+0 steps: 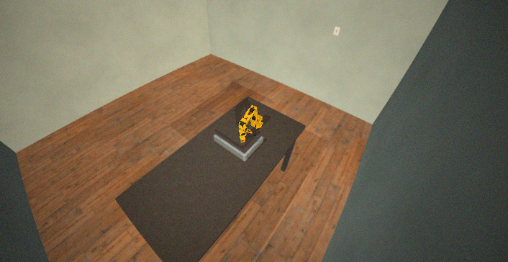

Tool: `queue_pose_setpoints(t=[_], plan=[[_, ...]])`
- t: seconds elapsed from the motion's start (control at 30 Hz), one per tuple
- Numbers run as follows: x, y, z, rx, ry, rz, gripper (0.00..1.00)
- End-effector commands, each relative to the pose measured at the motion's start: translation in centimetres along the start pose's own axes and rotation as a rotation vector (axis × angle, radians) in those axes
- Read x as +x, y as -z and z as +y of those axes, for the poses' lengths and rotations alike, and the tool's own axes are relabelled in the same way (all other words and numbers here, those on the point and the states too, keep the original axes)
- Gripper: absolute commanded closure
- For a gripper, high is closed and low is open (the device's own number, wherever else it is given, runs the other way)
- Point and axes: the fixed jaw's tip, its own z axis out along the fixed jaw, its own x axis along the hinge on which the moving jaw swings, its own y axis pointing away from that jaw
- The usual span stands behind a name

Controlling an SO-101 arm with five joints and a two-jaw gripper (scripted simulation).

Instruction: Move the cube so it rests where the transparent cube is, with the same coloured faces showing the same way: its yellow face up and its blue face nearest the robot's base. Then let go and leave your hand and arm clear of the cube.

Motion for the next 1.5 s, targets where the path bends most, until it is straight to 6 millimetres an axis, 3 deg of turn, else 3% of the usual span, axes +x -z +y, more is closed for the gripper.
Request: queue_pose_setpoints(t=[0.0, 0.8, 1.07, 1.47], plan=[[0.5, 0.8, -0.4, 0.03, 0.001, 0.042, 0.69], [0.6, 1.1, -0.5, 0.031, 0.001, 0.042, 0.65], [0.6, 2.0, -0.5, 0.031, 0.001, 0.043, 0.65], [0.6, 5.0, -0.5, 0.033, 0.001, 0.045, 0.65]])
